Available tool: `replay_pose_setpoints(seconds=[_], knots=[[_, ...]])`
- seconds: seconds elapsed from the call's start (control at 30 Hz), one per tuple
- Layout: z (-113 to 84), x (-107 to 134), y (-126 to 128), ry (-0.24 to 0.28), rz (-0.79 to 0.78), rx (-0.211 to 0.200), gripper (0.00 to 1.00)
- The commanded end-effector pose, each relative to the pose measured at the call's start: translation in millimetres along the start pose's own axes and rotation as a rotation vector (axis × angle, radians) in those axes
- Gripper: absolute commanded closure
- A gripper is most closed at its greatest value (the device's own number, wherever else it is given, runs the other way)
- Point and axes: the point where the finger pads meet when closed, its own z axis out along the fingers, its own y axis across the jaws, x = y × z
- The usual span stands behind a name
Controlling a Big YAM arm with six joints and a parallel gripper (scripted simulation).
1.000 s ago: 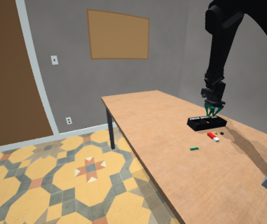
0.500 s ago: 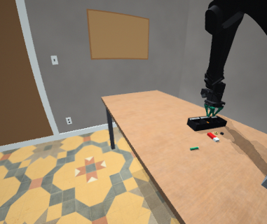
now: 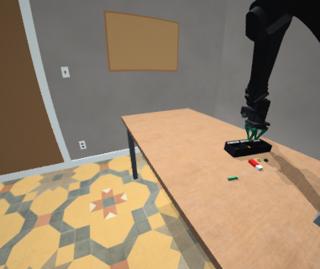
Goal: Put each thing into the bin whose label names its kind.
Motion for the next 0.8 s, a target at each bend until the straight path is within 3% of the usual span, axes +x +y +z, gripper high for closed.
replay_pose_setpoints(seconds=[0.0, 0.13, 0.17, 0.23, 0.27, 0.77], knots=[[-4.7, -7, 12, -0.018, -0.028, 0.008, 0.55], [-4.7, -6, 12, -0.016, -0.026, 0.007, 0.55], [-1.7, -19, 4, -0.012, -0.040, 0.008, 0.55], [-9.5, -14, 1, -0.028, -0.019, 0.005, 0.55], [-1.8, -19, 3, -0.012, -0.036, 0.008, 0.55], [-6.0, -21, 1, -0.019, -0.032, 0.008, 0.55]])
